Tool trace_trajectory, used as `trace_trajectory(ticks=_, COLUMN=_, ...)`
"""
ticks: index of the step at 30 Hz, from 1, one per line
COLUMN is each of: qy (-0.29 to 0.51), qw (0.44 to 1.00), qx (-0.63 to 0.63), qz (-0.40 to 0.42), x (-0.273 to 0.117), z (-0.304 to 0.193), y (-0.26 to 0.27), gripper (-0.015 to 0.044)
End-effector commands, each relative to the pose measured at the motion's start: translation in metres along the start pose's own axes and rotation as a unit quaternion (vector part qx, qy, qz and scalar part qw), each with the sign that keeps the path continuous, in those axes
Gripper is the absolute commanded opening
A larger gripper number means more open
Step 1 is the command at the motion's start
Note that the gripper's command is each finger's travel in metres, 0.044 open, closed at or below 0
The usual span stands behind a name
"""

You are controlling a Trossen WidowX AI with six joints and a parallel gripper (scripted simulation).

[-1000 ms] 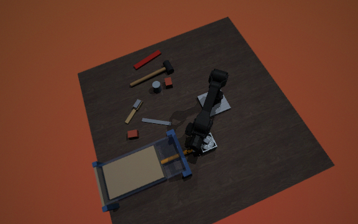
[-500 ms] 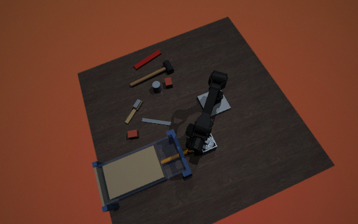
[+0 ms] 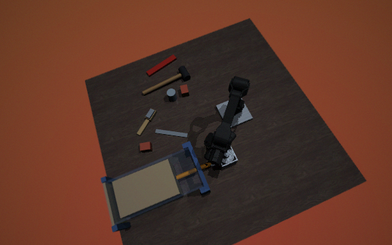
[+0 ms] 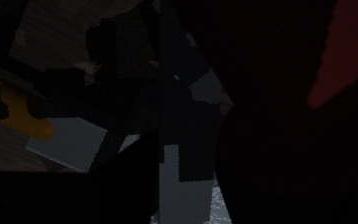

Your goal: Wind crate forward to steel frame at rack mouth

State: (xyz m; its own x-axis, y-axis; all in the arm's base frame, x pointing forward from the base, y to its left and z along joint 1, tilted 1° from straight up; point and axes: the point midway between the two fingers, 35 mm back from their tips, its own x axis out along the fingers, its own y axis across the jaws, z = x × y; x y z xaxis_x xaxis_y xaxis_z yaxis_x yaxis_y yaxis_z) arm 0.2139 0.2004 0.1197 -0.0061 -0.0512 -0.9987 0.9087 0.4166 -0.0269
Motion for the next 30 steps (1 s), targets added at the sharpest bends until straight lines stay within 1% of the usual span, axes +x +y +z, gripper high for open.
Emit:
trace_trajectory(ticks=1, qy=0.002, qw=1.0, qx=0.012, qz=0.0, x=0.001, z=-0.001, y=-0.001, gripper=0.0)
trace_trajectory(ticks=5, qy=0.003, qw=0.999, qx=0.046, qz=-0.003, x=0.002, z=-0.001, y=-0.004, gripper=0.0)
trace_trajectory(ticks=9, qy=0.003, qw=0.999, qx=0.053, qz=-0.003, x=0.002, z=-0.001, y=-0.004, gripper=0.0)
trace_trajectory(ticks=29, qy=0.001, qw=1.0, qx=0.028, qz=-0.002, x=0.014, z=-0.001, y=-0.001, gripper=0.0)
trace_trajectory(ticks=30, qy=0.0, qw=1.0, qx=0.031, qz=-0.003, x=0.012, z=-0.001, y=-0.002, gripper=0.0026)
